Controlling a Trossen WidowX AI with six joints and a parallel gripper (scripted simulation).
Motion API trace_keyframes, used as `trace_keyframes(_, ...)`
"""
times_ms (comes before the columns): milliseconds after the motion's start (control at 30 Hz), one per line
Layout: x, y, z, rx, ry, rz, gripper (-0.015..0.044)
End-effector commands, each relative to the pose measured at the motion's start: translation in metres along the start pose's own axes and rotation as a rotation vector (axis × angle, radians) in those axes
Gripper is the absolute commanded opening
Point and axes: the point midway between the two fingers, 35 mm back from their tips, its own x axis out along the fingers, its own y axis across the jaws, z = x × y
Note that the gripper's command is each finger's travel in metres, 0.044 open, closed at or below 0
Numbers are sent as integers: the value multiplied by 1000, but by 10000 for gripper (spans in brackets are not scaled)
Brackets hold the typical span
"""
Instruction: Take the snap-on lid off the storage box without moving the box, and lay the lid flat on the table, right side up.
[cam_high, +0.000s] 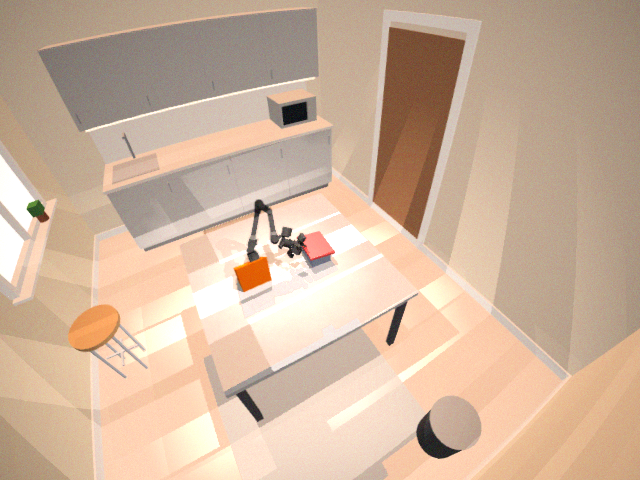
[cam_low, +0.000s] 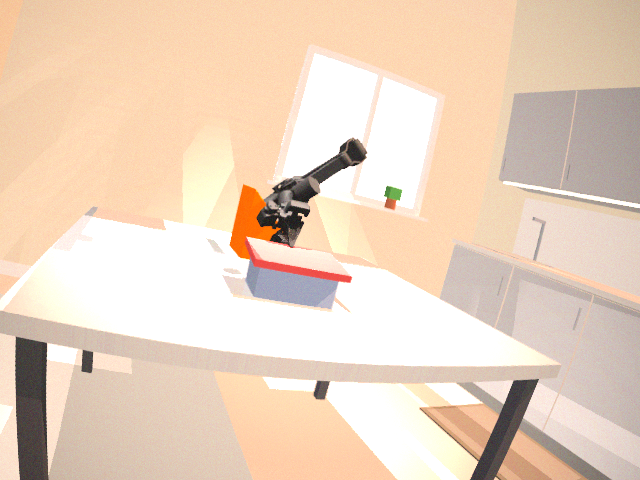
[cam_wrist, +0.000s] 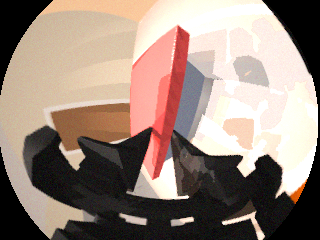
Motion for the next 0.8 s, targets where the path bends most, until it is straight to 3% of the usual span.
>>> trace_keyframes(0,1,0,0,3,-2,-1,0)
trace_keyframes(767,2,1,0,3,-2,-1,0)
